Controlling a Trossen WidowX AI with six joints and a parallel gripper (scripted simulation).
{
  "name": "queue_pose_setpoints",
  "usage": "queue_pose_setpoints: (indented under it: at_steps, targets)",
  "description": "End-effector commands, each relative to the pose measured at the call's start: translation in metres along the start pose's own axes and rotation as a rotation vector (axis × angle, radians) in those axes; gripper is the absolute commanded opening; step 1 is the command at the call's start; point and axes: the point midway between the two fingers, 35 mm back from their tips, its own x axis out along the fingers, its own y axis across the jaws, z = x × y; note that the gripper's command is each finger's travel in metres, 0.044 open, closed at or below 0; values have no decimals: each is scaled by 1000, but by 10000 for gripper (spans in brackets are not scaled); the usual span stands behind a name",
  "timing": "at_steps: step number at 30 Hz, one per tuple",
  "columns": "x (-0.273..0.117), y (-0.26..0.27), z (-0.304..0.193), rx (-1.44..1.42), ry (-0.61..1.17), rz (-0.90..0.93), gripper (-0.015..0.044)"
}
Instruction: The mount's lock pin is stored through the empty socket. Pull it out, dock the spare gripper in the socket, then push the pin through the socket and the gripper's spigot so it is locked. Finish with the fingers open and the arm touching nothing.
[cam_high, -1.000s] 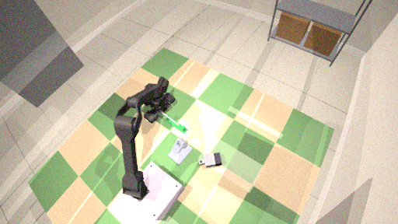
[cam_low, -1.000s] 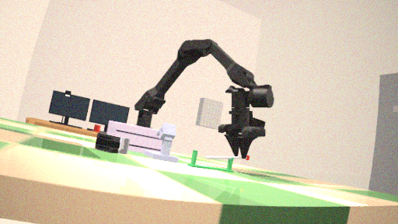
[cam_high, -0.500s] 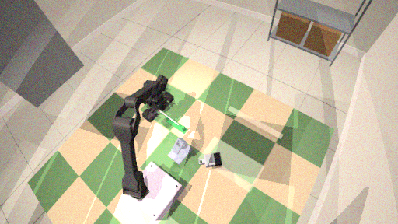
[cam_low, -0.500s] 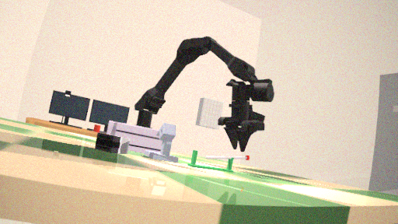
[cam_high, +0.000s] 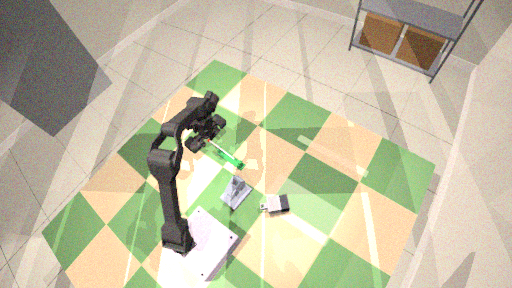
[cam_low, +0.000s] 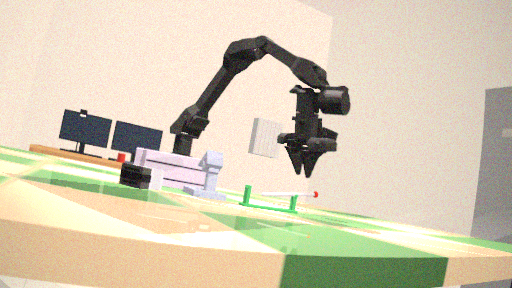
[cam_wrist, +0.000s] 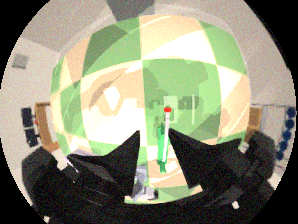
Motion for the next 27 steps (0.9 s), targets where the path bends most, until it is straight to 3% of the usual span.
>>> queue_pose_setpoints:
  at_steps: [1,2,7,13,20,27]
  targets:
    - [-10,1,2,0,-1,-2,200]
    - [-12,2,2,0,0,0,200]
    - [-3,1,0,1,2,4,331]
    - [-60,-15,-36,-10,50,-104,180]
    - [-66,-17,-43,-11,58,-120,180]
    - [-3,-24,-55,-11,58,-119,180]
